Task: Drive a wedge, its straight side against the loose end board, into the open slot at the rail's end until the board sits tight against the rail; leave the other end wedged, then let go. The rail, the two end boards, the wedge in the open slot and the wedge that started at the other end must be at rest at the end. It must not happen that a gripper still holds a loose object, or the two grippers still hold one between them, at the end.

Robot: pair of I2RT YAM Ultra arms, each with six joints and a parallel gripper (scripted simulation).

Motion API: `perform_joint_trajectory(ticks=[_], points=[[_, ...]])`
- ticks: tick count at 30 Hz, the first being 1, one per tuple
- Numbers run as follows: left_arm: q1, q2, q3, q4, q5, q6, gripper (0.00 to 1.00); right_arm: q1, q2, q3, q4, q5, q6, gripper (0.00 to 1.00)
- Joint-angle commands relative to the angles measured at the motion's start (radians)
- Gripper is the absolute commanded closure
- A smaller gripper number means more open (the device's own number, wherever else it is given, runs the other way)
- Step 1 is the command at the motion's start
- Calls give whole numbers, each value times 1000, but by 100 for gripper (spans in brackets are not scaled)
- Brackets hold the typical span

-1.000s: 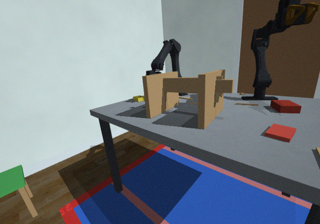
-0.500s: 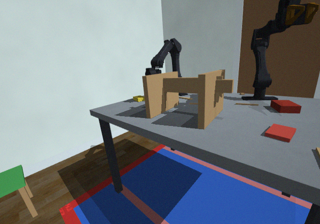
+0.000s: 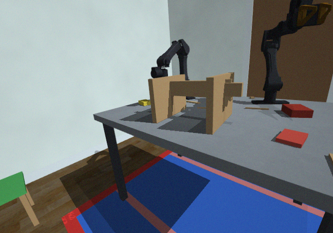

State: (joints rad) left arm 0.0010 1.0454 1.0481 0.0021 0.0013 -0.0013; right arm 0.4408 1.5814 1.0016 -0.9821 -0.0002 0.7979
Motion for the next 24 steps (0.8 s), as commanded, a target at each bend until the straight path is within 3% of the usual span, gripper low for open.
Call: perform_joint_trajectory(ticks=[1,24], points=[[-5,-5,34,20,-3,4,60,16,-41,52,-48,9,8,98],[-5,-5,34,20,-3,4,60,11,-62,102,-104,2,11,98]])
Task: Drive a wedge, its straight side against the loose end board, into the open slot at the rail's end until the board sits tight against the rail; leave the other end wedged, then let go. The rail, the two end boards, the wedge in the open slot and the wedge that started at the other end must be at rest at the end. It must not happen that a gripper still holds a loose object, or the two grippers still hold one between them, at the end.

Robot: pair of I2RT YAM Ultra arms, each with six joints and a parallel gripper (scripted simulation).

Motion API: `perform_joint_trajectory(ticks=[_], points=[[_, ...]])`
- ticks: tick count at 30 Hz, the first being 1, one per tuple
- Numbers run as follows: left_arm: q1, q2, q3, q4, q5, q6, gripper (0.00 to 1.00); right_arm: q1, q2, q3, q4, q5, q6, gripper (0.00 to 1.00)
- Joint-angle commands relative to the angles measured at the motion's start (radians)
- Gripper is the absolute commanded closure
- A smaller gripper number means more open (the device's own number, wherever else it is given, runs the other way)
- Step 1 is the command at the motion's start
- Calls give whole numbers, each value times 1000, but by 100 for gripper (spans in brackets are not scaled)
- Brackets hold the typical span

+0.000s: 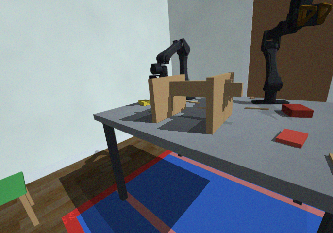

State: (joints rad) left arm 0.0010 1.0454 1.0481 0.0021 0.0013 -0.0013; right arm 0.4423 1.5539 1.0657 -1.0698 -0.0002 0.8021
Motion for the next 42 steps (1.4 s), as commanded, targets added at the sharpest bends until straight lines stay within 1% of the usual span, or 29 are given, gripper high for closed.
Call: perform_joint_trajectory(ticks=[1,16,28,29,31,32,33,36,38,40,41,42], points=[[-5,-5,34,20,-3,4,60,9,-35,39,-16,2,7,98],[-5,-5,34,20,-3,4,60,10,-32,37,-17,0,7,98],[-5,-5,34,20,-3,4,60,11,4,-18,-20,-1,7,98],[-5,-5,34,20,-3,4,60,11,4,6,-19,-1,7,98],[-5,-5,34,20,-3,4,60,21,-28,6,45,8,-17,98],[-5,-5,34,20,-3,4,60,21,-30,-23,70,11,-30,98],[-5,-5,34,20,-3,4,60,23,-33,-5,96,15,-44,98],[-5,-5,34,20,-3,4,60,39,-44,-14,196,32,-99,98],[-5,-5,34,20,-3,4,60,39,-44,-14,196,32,-99,98],[-5,-5,34,20,-3,4,60,17,-50,-29,277,42,-139,98],[-5,-5,34,20,-3,4,60,52,-54,-29,306,42,-156,98],[-5,-5,34,20,-3,4,60,54,-61,-33,337,44,-174,98]])
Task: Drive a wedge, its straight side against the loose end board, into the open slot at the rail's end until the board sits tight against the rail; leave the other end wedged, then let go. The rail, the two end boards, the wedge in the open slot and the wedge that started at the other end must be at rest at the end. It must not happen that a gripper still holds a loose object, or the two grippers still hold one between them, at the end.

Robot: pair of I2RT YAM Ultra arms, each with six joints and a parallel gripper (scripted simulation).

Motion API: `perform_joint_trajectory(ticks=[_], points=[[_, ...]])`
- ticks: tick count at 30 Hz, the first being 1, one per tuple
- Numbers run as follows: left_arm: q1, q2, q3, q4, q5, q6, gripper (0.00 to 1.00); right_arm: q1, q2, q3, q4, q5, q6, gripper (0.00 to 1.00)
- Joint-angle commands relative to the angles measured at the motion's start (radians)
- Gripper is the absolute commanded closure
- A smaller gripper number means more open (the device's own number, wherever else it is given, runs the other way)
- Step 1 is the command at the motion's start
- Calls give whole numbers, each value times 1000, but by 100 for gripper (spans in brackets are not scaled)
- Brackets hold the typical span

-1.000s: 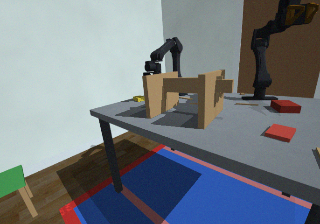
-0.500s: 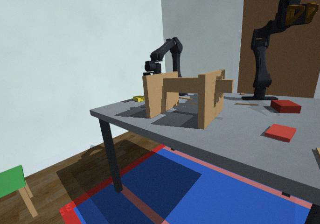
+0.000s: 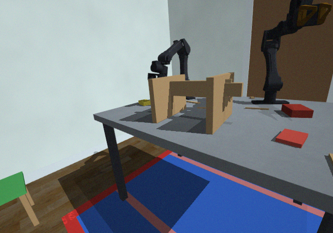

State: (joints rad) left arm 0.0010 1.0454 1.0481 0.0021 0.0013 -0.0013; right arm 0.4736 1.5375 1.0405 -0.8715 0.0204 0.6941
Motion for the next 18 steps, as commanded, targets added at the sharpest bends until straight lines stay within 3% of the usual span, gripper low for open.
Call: perform_joint_trajectory(ticks=[1,18], points=[[-5,-5,34,20,-3,4,60,28,-50,-11,169,28,-82,98],[-5,-5,34,20,-3,4,60,95,-115,-81,662,62,-332,98]])
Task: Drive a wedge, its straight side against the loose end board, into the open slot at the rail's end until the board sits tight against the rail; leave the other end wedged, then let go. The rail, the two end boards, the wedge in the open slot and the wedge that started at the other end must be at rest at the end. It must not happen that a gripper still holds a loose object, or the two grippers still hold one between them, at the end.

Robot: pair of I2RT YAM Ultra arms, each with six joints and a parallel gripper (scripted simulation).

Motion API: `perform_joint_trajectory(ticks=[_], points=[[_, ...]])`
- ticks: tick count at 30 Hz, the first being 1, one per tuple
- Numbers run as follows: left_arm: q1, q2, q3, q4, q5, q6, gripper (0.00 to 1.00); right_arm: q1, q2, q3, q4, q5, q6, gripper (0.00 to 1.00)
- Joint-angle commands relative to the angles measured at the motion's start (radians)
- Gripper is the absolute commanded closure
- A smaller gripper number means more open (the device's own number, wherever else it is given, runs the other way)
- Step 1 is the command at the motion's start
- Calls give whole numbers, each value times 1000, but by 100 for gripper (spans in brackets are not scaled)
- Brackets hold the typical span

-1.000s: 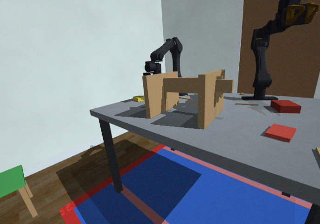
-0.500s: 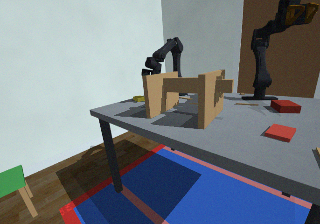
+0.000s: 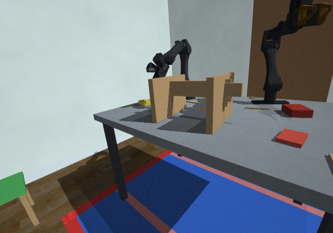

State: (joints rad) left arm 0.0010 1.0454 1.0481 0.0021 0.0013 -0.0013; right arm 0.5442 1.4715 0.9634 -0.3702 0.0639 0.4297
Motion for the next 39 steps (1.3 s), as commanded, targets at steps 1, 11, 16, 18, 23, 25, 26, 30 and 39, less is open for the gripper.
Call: perform_joint_trajectory(ticks=[1,11,16,18,23,25,26,30,39], points=[[-5,-5,34,20,-3,4,60,30,-55,-7,190,25,-83,98],[-5,-5,34,20,-3,4,60,68,-79,-43,475,48,-231,98],[-5,-5,34,20,-3,4,60,85,-107,-55,622,52,-292,98],[-5,-5,34,20,-3,4,60,95,-105,-56,680,60,-322,98],[-5,-5,34,20,-3,4,60,145,-68,-50,815,100,-386,98],[-5,-5,34,20,-3,4,60,165,-78,-39,867,142,-405,98],[-5,-5,34,20,-3,4,60,179,-76,-39,892,154,-418,98],[-5,-5,34,20,-3,4,60,196,-64,-43,960,174,-448,98],[-5,-5,34,20,-3,4,60,387,-1,28,935,386,-417,98]])
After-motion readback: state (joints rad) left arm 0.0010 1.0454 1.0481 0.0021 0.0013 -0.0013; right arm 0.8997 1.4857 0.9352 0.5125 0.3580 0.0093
